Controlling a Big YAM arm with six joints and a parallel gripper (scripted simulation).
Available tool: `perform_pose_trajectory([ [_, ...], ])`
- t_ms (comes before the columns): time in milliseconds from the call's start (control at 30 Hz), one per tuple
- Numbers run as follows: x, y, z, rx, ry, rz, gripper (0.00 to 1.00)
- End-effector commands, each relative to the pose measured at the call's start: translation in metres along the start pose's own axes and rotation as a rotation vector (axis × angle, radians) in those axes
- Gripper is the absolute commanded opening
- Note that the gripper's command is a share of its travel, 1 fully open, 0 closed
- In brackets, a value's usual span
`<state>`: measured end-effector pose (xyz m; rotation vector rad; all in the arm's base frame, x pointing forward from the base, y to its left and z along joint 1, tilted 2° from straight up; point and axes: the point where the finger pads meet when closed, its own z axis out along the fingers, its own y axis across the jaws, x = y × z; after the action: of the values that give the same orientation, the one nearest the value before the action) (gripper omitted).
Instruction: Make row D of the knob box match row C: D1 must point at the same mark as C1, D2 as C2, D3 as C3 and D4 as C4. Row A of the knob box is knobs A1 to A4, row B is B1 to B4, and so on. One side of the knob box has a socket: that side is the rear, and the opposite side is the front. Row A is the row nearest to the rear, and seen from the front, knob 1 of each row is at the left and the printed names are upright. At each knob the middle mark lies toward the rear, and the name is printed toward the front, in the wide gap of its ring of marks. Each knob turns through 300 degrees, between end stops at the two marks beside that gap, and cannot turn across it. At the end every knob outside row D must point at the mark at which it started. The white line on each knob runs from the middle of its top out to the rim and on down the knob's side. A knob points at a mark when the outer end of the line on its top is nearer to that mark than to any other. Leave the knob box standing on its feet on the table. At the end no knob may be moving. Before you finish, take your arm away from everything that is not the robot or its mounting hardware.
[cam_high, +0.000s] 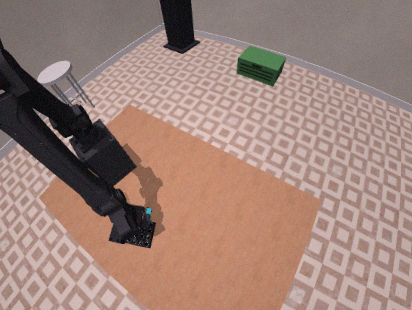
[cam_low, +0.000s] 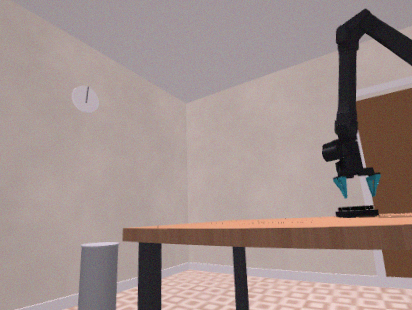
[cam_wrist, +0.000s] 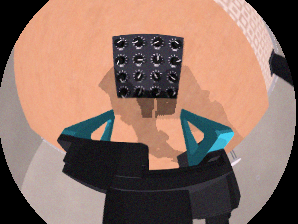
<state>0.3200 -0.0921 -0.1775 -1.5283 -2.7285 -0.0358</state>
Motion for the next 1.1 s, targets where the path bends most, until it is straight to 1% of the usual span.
perform_pose_trajectory([
  [0,0.0005,0.012,-0.0093,-0.03,-0.032,0.003,1.0],
  [200,0.0082,0.0121,-0.0089,-0.031,-0.031,0.003,1.0],
  [300,0.0083,0.0126,-0.009,-0.032,-0.032,0.003,1.0],
  [333,0.0037,0.0164,-0.0095,-0.038,-0.038,0.006,1.0],
  [533,0.0101,0.0126,-0.008,-0.029,-0.029,0.002,1.0],
  [1067,0.0096,0.012,-0.008,-0.029,-0.029,0.002,1.0],
])
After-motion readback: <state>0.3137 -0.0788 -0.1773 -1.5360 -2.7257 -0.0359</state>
